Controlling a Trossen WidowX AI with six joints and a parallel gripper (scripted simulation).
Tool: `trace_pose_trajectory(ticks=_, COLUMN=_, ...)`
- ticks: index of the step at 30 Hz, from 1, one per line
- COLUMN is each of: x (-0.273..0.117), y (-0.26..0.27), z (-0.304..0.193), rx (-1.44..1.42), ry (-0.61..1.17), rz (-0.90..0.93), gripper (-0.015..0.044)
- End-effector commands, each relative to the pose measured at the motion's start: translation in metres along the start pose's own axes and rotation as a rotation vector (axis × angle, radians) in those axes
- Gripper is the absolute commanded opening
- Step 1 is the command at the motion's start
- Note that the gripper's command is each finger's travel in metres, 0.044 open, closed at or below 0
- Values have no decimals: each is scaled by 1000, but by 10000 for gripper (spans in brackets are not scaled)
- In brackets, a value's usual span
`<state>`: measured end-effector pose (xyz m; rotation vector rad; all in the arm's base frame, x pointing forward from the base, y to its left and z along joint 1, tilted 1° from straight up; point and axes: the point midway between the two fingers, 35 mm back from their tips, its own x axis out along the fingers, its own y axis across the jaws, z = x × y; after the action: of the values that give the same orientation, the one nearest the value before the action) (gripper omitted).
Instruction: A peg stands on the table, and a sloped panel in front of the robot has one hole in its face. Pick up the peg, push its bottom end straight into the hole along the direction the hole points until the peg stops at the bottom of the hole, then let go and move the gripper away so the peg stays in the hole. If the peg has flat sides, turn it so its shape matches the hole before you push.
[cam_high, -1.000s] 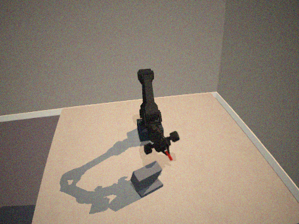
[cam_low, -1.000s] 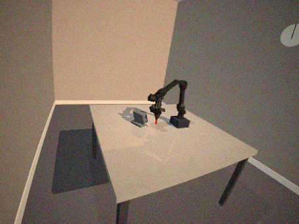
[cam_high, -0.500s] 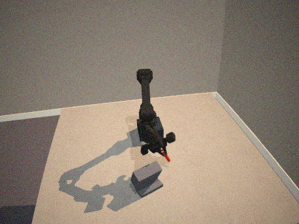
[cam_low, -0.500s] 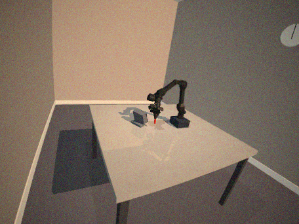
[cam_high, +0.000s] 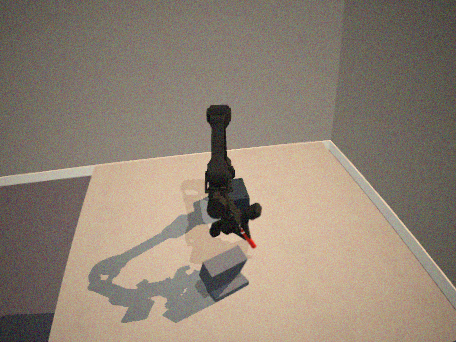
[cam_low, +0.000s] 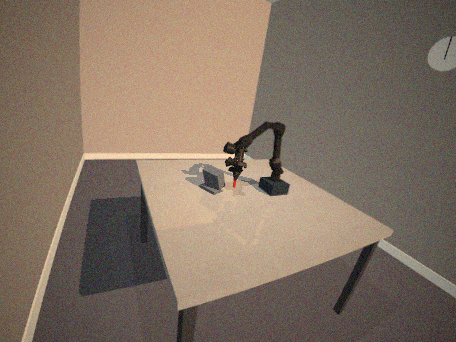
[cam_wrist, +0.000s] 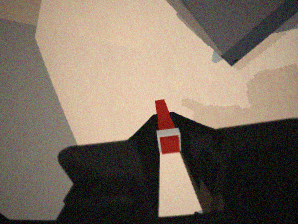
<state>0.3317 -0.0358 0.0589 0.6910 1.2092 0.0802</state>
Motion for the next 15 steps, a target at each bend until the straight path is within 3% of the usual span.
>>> trace_pose_trajectory(ticks=1, x=-1, y=-4, z=0, rx=31, ry=-12, rz=17, gripper=0)
trace_pose_trajectory(ticks=15, x=-9, y=-17, z=6, rx=108, ry=-62, rz=63, gripper=0)
